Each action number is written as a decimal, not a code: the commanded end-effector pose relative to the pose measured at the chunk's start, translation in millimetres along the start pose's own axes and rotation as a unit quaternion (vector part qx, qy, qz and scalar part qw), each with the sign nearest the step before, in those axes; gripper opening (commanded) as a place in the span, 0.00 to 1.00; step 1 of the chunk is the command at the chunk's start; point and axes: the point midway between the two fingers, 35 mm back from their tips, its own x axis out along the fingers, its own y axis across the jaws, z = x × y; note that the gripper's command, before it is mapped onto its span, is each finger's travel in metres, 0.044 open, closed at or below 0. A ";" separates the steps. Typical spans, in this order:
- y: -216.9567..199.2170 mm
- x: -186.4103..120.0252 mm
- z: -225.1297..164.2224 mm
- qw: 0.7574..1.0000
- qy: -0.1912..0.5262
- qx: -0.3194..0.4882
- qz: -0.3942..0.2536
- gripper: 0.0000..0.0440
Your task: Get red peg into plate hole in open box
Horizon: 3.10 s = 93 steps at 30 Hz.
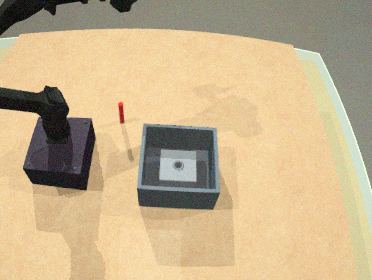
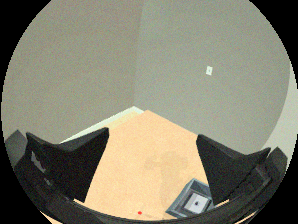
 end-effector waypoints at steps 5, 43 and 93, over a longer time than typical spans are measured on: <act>-12.8 14.1 -40.5 0.992 0.086 0.082 -0.036 1.00; -17.2 12.1 -233.6 0.715 0.473 0.407 -0.315 1.00; 2.2 60.1 -398.6 0.578 0.533 0.420 -0.454 0.74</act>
